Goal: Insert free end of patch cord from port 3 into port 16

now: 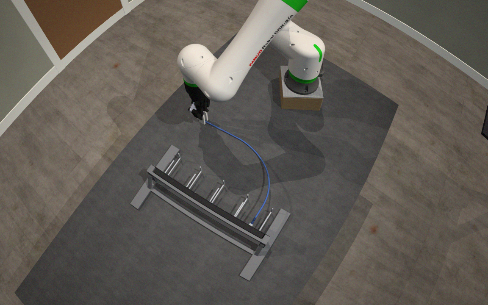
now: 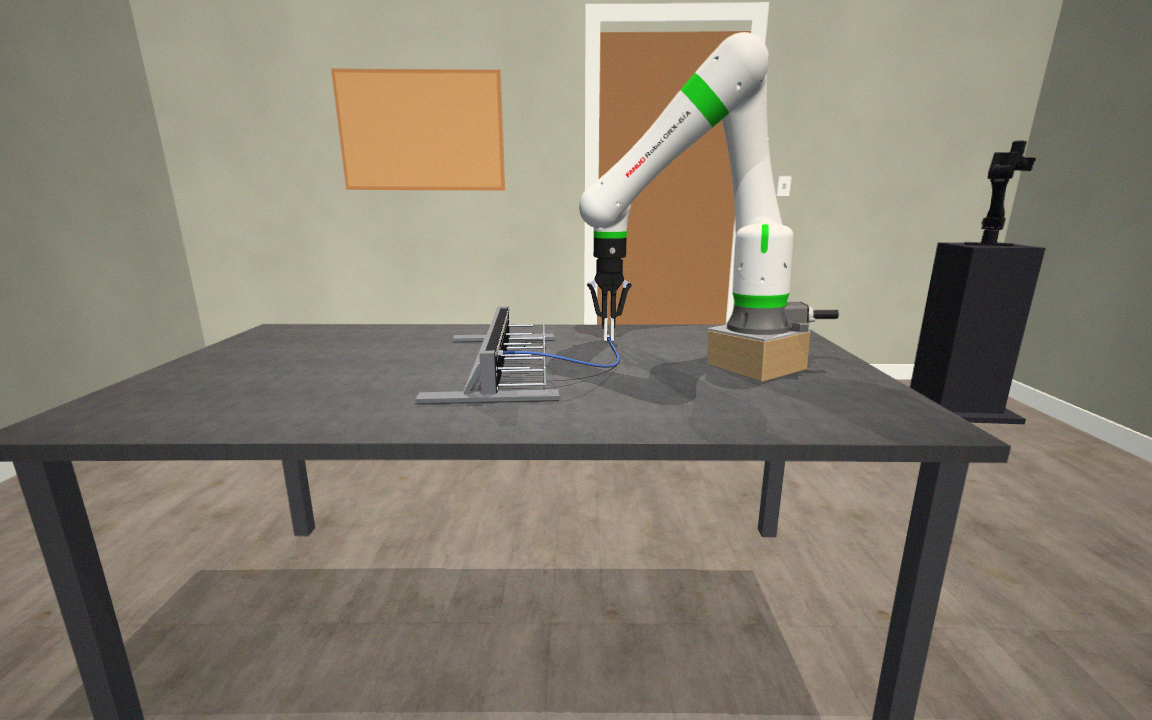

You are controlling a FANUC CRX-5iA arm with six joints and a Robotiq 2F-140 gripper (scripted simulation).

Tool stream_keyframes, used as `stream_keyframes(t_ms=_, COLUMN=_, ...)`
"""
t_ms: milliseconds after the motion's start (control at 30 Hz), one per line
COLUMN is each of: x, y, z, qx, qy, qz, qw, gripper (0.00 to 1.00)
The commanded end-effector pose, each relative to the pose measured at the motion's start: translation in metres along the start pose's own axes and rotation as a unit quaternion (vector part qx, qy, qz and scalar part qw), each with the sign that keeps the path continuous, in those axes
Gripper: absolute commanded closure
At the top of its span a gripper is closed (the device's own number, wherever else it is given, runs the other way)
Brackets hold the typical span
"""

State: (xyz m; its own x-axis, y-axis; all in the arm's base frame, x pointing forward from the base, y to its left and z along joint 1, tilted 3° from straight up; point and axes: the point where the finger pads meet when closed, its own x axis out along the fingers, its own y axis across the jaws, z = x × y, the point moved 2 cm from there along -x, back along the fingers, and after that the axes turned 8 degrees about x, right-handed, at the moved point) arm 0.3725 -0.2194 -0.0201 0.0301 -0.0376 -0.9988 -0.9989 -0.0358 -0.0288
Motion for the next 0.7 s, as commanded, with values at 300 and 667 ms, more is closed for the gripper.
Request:
stream_keyframes(t_ms=300, x=-0.010, y=0.000, z=0.000, qx=0.000, qy=0.000, qz=0.000, qw=1.000, gripper=1.00)
stream_keyframes(t_ms=667, x=-0.027, y=0.000, z=0.000, qx=0.000, qy=0.000, qz=0.000, qw=1.000, gripper=1.00)
